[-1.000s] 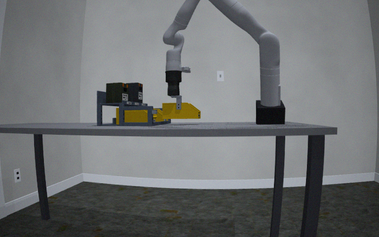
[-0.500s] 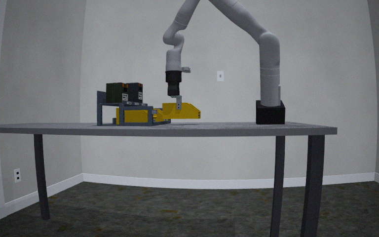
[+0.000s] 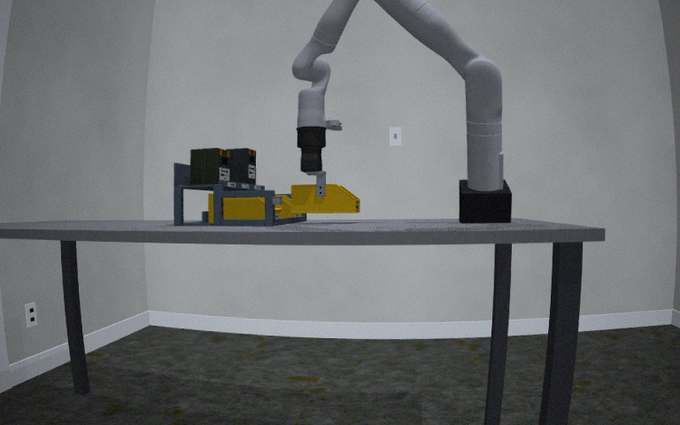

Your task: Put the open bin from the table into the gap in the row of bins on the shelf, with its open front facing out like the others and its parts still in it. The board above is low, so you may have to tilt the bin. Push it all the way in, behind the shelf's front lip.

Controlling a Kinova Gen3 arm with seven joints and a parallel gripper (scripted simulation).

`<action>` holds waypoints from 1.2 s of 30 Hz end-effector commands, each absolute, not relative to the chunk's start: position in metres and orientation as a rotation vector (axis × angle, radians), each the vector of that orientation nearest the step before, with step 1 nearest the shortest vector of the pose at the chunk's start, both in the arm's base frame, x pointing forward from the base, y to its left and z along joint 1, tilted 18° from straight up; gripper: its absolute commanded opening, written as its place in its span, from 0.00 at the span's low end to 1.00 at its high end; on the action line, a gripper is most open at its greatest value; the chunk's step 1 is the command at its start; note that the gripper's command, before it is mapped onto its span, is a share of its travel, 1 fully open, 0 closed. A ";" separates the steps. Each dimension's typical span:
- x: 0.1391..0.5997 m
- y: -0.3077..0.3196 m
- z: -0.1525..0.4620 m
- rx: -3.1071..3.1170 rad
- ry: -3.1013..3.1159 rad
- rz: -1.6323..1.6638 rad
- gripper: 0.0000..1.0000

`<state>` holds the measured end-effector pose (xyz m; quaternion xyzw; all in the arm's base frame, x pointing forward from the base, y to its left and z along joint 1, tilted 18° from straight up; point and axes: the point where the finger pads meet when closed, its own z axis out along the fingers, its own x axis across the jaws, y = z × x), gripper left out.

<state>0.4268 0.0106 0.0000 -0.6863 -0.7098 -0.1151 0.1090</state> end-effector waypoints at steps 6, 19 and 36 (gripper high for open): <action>0.428 0.010 0.001 -2.017 -2.087 -0.334 0.00; 0.430 0.009 0.004 -1.980 -2.071 -0.263 0.00; 0.433 0.008 0.008 -1.919 -2.041 -0.150 0.00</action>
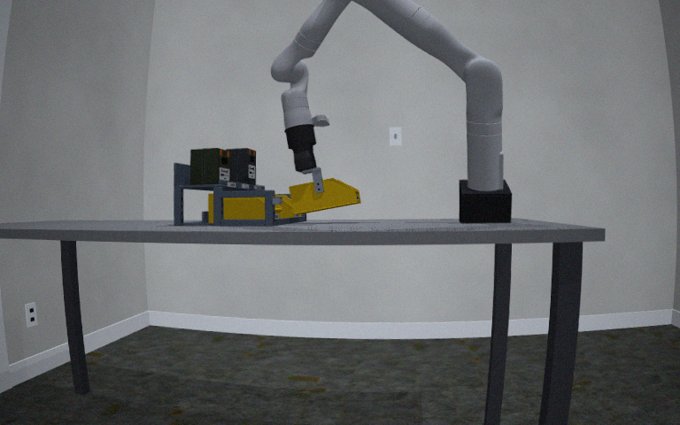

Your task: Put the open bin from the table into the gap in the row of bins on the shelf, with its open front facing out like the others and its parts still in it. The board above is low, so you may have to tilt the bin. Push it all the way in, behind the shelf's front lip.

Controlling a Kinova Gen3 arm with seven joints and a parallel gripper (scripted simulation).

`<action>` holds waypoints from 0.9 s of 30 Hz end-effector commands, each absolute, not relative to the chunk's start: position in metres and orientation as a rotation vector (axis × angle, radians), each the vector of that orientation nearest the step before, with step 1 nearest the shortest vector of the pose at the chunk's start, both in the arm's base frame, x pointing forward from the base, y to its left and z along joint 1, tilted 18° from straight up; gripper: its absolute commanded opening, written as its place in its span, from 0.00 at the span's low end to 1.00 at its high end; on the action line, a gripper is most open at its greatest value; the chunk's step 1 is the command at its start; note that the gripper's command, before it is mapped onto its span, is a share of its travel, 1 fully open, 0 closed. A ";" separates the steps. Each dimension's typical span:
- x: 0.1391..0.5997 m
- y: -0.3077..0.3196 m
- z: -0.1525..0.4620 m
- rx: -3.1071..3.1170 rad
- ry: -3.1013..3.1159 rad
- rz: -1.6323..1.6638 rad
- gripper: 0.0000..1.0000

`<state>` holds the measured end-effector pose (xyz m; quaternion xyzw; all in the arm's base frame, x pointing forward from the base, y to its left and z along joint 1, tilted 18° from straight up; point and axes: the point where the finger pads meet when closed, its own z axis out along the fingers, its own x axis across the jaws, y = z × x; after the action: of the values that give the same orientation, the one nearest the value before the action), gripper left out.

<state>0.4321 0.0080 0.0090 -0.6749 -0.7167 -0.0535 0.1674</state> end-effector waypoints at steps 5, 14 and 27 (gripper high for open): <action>0.433 0.008 0.008 -1.913 -2.038 -0.140 0.00; 0.433 0.008 0.008 -1.913 -2.037 -0.139 0.00; 0.433 0.008 0.008 -1.913 -2.038 -0.139 0.00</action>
<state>0.4326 0.0083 0.0074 -0.6732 -0.7175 -0.0482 0.1721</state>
